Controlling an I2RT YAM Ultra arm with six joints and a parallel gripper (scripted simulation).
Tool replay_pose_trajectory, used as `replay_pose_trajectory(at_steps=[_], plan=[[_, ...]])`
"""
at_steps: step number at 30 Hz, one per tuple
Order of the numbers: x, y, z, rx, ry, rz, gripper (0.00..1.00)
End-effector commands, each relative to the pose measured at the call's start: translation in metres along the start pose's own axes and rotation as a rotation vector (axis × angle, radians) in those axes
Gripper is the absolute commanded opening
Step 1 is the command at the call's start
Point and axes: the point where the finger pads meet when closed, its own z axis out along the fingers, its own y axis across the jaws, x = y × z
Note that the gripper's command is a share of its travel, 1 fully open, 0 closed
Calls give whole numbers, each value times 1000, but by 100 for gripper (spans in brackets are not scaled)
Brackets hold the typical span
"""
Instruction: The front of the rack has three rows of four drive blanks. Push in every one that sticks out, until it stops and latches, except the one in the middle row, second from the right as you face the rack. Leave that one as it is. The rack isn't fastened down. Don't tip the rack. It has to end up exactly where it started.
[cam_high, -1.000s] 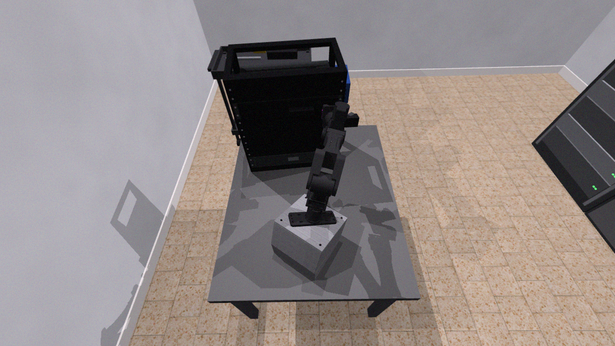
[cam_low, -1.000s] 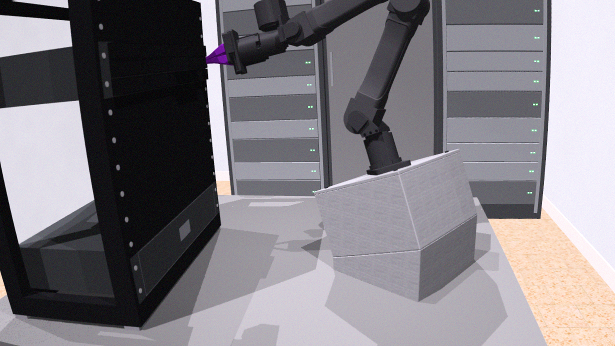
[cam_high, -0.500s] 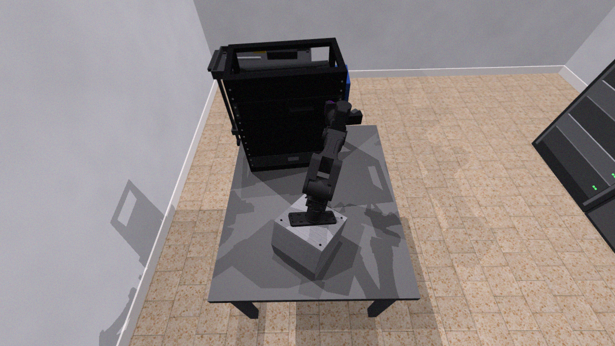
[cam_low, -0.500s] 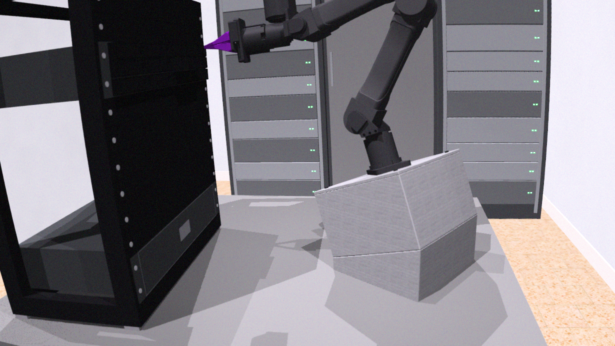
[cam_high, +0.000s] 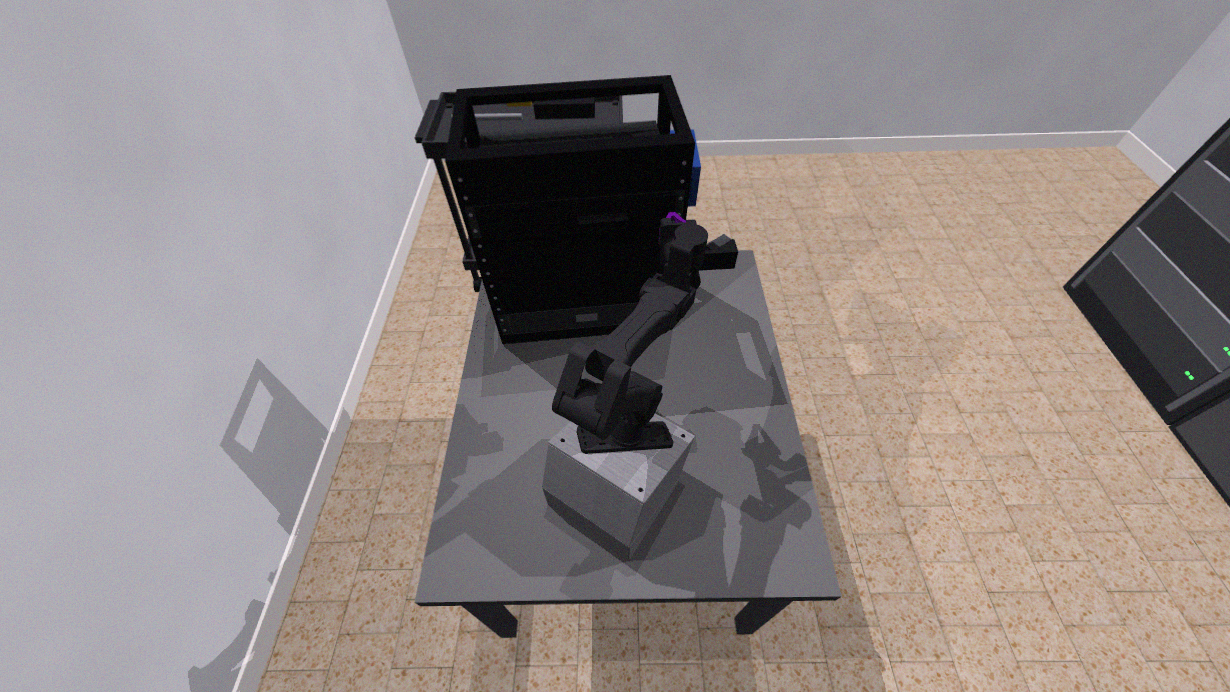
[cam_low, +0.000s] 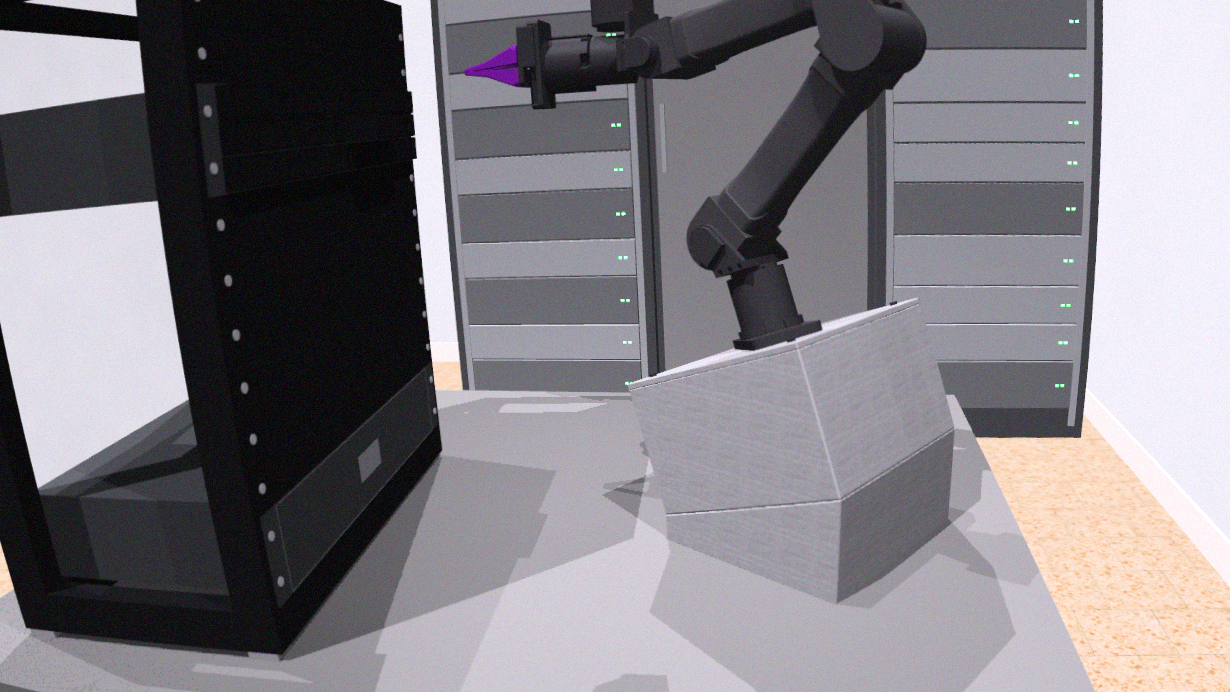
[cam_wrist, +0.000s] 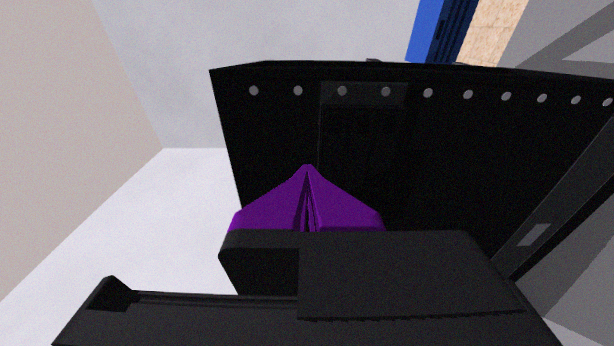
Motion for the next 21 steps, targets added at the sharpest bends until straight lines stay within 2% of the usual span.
replay_pose_trajectory(at_steps=[1,5,21], plan=[[10,-3,-11,7,52,20,0],[10,8,-13,-18,52,-2,0],[10,8,-13,-18,54,-8,0]])
